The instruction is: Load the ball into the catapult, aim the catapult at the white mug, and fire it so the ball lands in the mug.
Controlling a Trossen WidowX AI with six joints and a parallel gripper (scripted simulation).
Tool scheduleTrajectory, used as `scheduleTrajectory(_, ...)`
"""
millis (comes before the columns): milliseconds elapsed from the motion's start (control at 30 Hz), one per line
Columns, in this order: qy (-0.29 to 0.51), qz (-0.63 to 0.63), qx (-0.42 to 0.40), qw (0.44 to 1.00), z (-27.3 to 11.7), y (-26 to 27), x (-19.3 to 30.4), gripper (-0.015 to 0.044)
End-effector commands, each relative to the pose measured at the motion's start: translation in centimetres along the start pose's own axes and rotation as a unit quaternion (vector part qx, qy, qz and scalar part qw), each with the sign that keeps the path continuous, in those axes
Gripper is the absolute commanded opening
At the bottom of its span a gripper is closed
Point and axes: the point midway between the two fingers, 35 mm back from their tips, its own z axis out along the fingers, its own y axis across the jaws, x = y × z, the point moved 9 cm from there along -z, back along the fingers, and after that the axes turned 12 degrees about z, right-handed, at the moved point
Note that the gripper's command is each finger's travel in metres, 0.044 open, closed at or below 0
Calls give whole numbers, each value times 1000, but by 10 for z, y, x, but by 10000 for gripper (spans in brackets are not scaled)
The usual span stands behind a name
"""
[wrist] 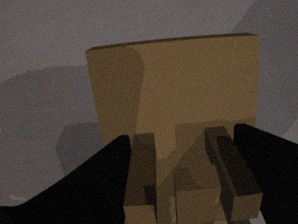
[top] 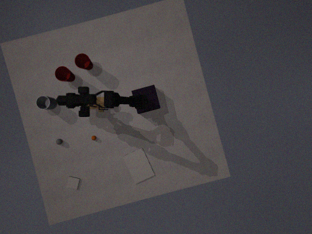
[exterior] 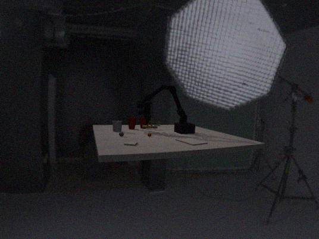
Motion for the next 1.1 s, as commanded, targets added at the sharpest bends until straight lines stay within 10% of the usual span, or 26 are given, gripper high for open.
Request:
scheduleTrajectory(0, 0, -2, -1, 1000, -5, 1, -1, 0)
scheduleTrajectory(1067, 1, -3, 0, 1000, 39, 1, -1, 0)
